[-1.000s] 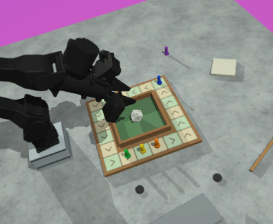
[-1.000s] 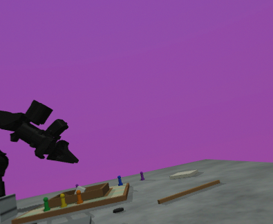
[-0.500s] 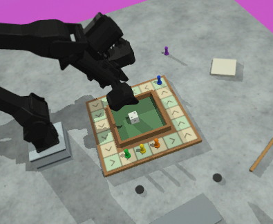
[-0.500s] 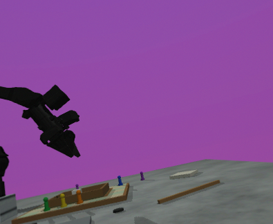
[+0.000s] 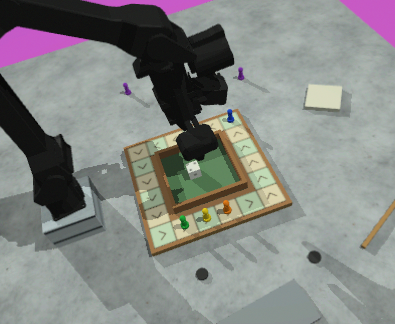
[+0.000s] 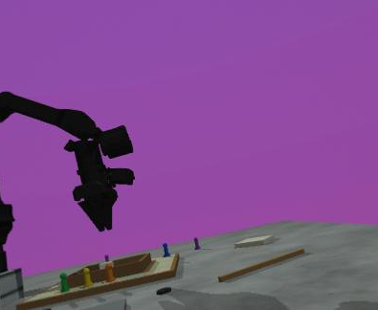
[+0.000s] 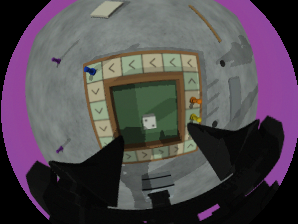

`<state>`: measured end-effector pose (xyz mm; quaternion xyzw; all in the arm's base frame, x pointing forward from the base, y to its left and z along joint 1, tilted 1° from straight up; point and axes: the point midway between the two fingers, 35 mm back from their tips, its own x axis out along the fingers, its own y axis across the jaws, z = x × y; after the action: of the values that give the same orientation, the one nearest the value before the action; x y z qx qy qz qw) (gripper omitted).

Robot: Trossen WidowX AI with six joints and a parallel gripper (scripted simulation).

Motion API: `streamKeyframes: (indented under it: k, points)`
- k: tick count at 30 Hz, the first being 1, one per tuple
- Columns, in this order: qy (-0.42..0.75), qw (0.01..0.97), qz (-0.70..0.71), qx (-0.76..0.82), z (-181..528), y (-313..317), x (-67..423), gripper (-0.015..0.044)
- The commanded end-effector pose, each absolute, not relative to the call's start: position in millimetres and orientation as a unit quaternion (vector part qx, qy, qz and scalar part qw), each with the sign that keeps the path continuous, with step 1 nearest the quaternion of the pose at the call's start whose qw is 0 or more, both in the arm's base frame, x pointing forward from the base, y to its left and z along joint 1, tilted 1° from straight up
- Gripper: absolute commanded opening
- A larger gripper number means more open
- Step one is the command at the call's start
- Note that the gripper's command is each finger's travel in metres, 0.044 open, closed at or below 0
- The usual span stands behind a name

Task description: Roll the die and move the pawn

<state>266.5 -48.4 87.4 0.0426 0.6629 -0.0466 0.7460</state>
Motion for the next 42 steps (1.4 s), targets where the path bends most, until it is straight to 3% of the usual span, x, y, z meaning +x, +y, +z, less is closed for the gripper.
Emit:
streamKeyframes:
  k: [1,6,7,42]
  points:
    - [0.665,0.746,-0.013,0.003,83.4,-71.1,272.1,0.0335]
    - [0.674,0.727,0.082,-0.102,68.5,-131.4,274.0,0.0204]
    - [0.676,0.720,0.101,-0.121,64.8,-144.5,272.2,0.0200]
    - [0.679,0.708,0.129,-0.147,17.7,-162.2,272.8,0.0200]
